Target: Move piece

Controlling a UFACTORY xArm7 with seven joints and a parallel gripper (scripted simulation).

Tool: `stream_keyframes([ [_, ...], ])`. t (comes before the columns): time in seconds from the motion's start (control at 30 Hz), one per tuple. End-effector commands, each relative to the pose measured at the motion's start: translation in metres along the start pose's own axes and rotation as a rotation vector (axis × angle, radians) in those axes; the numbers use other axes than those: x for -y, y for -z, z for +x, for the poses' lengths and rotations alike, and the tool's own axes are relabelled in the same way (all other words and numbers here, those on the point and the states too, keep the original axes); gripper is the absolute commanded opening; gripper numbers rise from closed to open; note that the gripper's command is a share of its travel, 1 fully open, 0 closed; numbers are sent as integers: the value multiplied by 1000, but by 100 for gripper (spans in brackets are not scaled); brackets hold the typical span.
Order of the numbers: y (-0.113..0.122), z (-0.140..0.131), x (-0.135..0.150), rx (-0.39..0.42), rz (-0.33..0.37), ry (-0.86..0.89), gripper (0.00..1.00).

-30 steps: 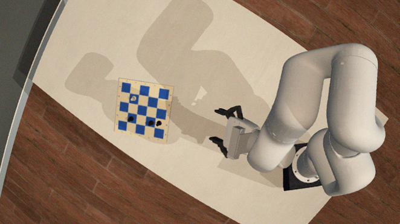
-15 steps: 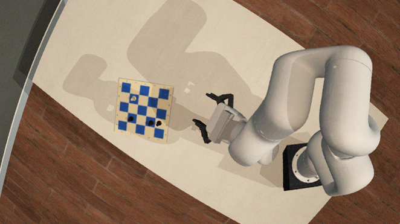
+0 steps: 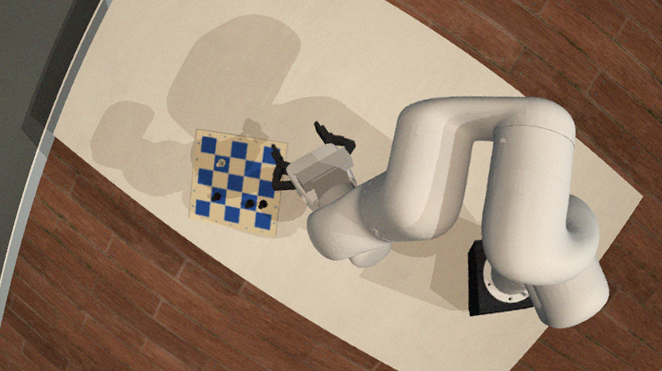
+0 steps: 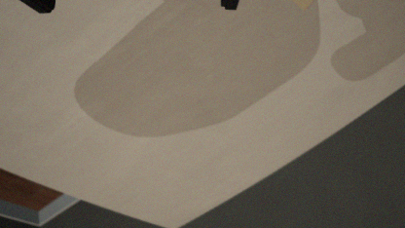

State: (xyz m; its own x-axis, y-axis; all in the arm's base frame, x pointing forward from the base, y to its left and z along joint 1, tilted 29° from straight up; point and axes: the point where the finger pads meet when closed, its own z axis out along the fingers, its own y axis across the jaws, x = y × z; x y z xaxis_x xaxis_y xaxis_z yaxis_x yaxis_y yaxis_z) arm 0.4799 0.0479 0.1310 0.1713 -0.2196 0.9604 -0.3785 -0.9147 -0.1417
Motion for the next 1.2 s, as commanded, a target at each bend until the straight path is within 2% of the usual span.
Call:
stream_keyframes([
  [0.0, -23, 15, 14, -45, -111, -248, 100],
  [0.07, -23, 15, 14, -45, -111, -248, 100],
  [0.1, -31, 21, 21, -63, -157, -379, 100],
  [0.23, -31, 21, 21, -63, -157, -379, 100],
  [0.27, -39, 25, 29, -80, -202, -514, 100],
  [0.3, -39, 25, 29, -80, -202, -514, 100],
  [0.33, -46, 28, 38, -94, -243, -642, 100],
  [0.4, -46, 28, 38, -95, -247, -653, 100],
  [0.43, -52, 29, 47, -110, -293, -793, 100],
  [0.5, -52, 29, 47, -110, -293, -793, 100],
  [0.53, -57, 28, 56, -124, -341, -934, 100],
  [0.6, -57, 28, 56, -124, -341, -934, 100],
  [0.63, -61, 26, 66, -136, -389, -1074, 100],
  [0.7, -61, 26, 66, -136, -389, -1074, 100],
  [0.73, -64, 22, 76, -147, -440, -1213, 100],
  [0.8, -64, 22, 76, -147, -440, -1213, 100],
  [0.83, -67, 18, 87, -158, -493, -1348, 100],
  [0.9, -67, 18, 87, -158, -493, -1348, 100],
  [0.93, -69, 13, 97, -168, -547, -1478, 100],
  [1.0, -69, 13, 97, -168, -547, -1478, 100],
  [1.03, -70, 8, 108, -177, -603, -1603, 100],
  [1.1, -70, 8, 108, -177, -603, -1603, 100],
  [1.13, -71, 3, 119, -187, -661, -1720, 100],
  [1.17, -71, 3, 119, -187, -661, -1720, 100],
])
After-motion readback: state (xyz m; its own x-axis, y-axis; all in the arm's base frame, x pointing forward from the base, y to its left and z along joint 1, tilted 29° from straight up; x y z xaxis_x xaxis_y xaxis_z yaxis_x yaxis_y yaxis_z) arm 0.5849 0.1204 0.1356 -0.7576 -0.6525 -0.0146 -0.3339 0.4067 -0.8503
